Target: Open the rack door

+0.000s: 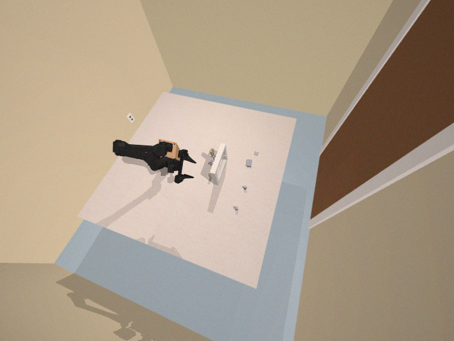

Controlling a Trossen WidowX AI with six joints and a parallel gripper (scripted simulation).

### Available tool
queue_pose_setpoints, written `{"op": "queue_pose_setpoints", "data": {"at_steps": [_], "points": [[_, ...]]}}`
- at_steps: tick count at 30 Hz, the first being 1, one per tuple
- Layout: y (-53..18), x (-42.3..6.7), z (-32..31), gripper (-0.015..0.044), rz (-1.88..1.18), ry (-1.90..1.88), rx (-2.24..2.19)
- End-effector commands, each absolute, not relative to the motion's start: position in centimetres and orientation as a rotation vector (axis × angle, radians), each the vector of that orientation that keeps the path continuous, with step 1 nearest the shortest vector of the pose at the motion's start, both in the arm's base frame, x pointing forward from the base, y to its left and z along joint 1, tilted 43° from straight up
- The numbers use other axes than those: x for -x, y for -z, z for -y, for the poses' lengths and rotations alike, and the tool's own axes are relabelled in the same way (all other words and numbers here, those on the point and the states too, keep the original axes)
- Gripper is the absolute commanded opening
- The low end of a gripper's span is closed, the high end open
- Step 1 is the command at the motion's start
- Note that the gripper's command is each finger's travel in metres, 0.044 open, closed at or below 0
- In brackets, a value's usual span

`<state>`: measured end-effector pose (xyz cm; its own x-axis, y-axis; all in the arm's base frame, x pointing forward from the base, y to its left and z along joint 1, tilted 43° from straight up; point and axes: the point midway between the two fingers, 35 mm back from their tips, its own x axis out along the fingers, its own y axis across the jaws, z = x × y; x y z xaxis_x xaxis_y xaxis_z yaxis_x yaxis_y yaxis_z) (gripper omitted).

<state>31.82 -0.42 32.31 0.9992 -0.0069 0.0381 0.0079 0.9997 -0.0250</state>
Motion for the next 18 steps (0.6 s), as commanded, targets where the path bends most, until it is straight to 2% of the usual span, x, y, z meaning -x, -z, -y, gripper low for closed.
{"op": "queue_pose_setpoints", "data": {"at_steps": [1,5,18], "points": [[-32.3,-31.8,0.4,0.0374,0.036,0.007,0.025],[-31.5,-32.6,0.1,0.0282,-0.015,0.006,0.011],[-25.9,-35.8,-2.0,0.0282,-0.336,-0.004,0.017]]}}
